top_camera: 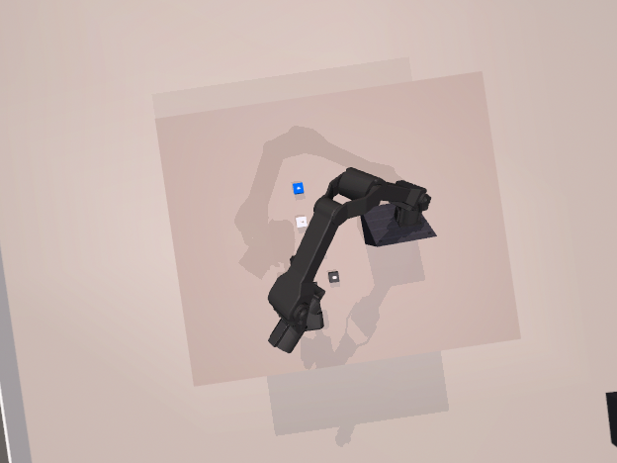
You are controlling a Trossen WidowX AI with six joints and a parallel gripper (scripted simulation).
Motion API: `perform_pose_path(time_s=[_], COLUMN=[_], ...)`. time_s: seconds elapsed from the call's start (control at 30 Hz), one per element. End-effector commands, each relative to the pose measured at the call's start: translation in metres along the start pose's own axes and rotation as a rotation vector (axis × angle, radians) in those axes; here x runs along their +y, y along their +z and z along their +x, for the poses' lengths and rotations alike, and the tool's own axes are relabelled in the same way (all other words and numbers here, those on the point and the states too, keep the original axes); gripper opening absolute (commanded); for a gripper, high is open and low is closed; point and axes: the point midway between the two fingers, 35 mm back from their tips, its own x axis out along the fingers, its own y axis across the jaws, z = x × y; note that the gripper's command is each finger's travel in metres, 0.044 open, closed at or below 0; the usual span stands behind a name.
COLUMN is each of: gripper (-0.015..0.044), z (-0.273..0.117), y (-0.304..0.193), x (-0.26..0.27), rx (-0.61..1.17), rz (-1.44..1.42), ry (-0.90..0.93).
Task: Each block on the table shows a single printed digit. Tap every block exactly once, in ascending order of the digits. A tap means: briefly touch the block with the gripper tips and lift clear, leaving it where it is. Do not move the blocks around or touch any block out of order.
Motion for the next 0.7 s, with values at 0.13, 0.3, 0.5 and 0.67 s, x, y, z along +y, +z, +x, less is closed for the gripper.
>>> perform_pose_path(time_s=[0.13,0.3,0.5,0.67], gripper=[0.04,0.04,0.04,0.04], z=[0.0,-0.005,-0.002,0.0], y=[0.001,0.008,-0.003,-0.01], x=[-0.001,-0.058,-0.154,-0.176], rx=[-0.003,-0.003,-0.002,-0.001], rz=[-0.006,-0.008,-0.009,-0.008], ry=[-0.003,0.001,-0.007,-0.012])
